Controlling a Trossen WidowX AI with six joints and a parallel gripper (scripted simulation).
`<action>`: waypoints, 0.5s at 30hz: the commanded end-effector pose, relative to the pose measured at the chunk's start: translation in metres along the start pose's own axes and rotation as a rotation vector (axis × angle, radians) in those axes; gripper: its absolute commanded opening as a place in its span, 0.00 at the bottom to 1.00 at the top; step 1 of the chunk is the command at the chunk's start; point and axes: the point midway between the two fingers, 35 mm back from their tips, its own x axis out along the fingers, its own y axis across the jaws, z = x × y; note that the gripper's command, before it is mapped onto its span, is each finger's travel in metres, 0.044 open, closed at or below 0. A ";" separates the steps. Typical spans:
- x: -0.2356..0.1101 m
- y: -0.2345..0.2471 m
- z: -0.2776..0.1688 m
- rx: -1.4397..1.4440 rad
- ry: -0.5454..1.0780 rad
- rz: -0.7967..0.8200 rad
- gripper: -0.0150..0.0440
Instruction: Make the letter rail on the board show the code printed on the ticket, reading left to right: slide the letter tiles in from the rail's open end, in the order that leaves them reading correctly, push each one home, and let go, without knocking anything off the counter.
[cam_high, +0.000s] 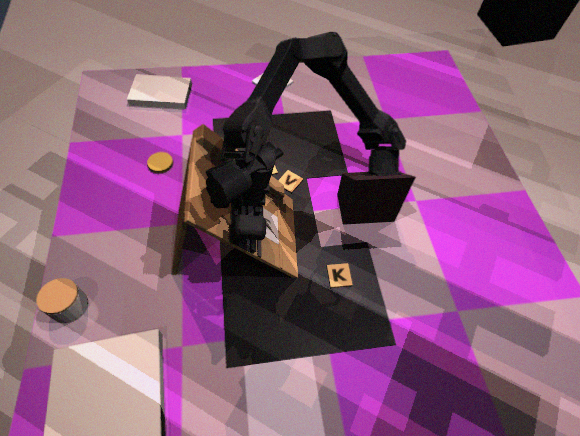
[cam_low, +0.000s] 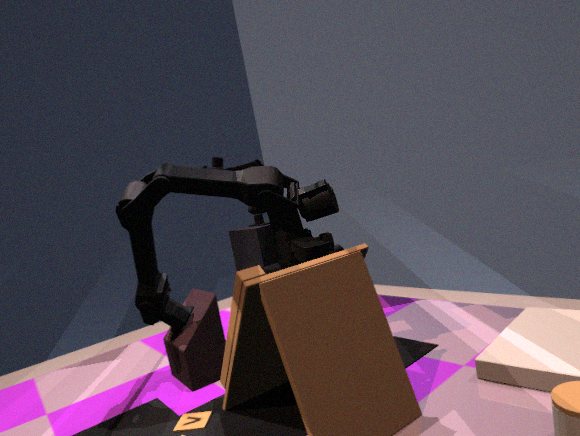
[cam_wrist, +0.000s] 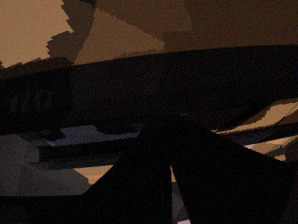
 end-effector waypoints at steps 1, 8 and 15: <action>0.001 -0.002 0.000 -0.005 -0.001 -0.003 0.25; 0.001 -0.004 0.000 -0.005 -0.001 -0.003 0.25; -0.004 -0.001 -0.003 -0.005 -0.001 -0.003 0.25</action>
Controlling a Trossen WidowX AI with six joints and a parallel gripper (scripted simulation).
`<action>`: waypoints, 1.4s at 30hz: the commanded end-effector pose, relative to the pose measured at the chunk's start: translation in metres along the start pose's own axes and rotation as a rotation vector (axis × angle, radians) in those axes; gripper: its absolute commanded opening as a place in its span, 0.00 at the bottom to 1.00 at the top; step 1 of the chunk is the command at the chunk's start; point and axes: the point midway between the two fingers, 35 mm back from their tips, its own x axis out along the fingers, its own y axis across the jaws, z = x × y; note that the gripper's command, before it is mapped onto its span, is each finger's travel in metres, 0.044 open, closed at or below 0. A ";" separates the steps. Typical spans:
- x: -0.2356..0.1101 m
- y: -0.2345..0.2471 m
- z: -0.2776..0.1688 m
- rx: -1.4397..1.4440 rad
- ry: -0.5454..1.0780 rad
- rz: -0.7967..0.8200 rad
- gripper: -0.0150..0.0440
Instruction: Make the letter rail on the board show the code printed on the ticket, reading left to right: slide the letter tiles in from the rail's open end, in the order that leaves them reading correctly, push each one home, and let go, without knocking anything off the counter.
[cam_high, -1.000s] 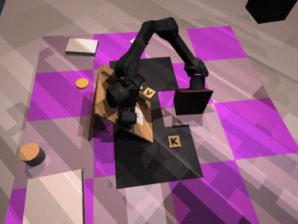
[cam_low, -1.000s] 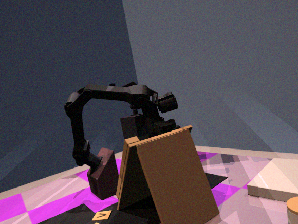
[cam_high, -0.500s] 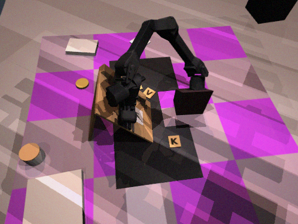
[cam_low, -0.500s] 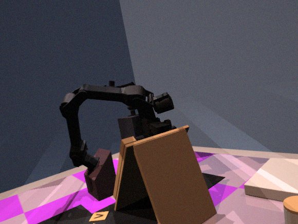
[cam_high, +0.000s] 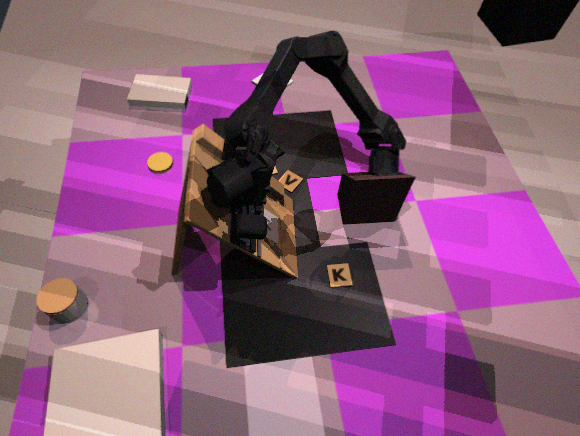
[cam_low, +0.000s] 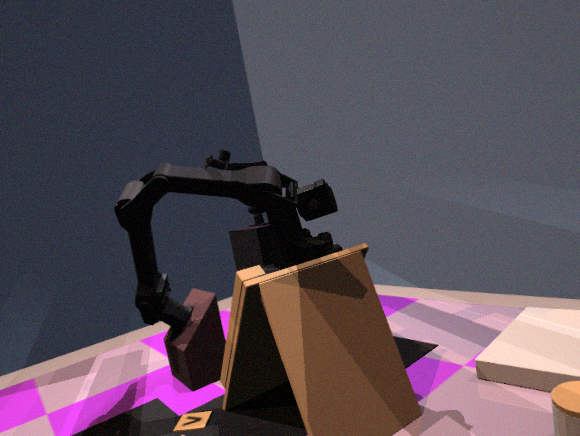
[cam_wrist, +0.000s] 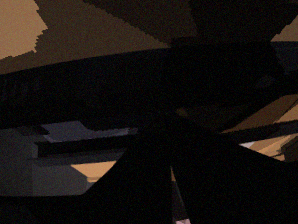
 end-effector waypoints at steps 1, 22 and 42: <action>-0.004 0.000 -0.003 0.001 0.001 -0.007 0.25; -0.055 -0.007 -0.032 -0.014 -0.158 -0.027 0.43; -0.141 -0.047 -0.097 -0.010 -0.688 -0.003 1.00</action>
